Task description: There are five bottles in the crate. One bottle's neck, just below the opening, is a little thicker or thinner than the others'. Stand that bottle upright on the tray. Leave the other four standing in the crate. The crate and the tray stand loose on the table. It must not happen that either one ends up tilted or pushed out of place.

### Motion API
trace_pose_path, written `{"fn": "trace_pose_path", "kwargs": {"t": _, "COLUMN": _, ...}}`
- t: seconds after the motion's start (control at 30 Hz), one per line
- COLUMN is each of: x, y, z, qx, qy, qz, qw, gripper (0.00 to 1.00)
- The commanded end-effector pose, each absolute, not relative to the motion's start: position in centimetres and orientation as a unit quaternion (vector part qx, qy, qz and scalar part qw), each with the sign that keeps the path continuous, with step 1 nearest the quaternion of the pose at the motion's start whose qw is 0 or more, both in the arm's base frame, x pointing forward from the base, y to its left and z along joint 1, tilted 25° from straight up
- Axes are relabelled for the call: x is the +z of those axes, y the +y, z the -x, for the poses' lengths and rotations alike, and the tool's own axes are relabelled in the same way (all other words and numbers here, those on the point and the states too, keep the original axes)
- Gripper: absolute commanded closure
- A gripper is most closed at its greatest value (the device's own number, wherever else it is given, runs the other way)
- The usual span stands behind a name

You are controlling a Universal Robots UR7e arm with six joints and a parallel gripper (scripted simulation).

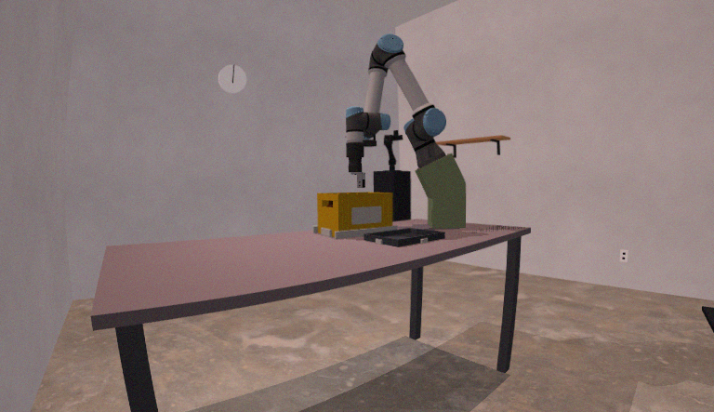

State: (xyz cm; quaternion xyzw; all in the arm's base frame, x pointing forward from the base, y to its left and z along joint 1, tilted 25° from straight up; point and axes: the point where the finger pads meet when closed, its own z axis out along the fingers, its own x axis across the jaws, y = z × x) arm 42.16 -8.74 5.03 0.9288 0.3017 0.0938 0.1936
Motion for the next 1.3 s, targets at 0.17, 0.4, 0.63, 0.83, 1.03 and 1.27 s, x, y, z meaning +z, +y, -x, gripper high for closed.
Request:
{"fn": "trace_pose_path", "kwargs": {"t": 0.17, "x": 3.88, "y": -9.17, "z": -42.47, "qx": 0.094, "qy": 0.301, "qz": -0.929, "qw": 0.194, "gripper": 0.00}}
{"fn": "trace_pose_path", "kwargs": {"t": 0.4, "x": 3.52, "y": -9.30, "z": -42.60, "qx": 0.094, "qy": 0.301, "qz": -0.929, "qw": 0.194, "gripper": 0.00}}
{"fn": "trace_pose_path", "kwargs": {"t": 0.63, "x": 3.43, "y": -9.30, "z": -42.64, "qx": 0.095, "qy": 0.301, "qz": -0.929, "qw": 0.194, "gripper": 0.00}}
{"fn": "trace_pose_path", "kwargs": {"t": 0.83, "x": 3.46, "y": -9.31, "z": -42.65, "qx": 0.095, "qy": 0.301, "qz": -0.929, "qw": 0.194, "gripper": 0.00}}
{"fn": "trace_pose_path", "kwargs": {"t": 1.03, "x": 3.48, "y": -9.31, "z": -42.65, "qx": 0.095, "qy": 0.301, "qz": -0.929, "qw": 0.194, "gripper": 0.00}}
{"fn": "trace_pose_path", "kwargs": {"t": 1.27, "x": 3.48, "y": -9.31, "z": -42.65, "qx": 0.095, "qy": 0.301, "qz": -0.929, "qw": 0.194, "gripper": 0.00}}
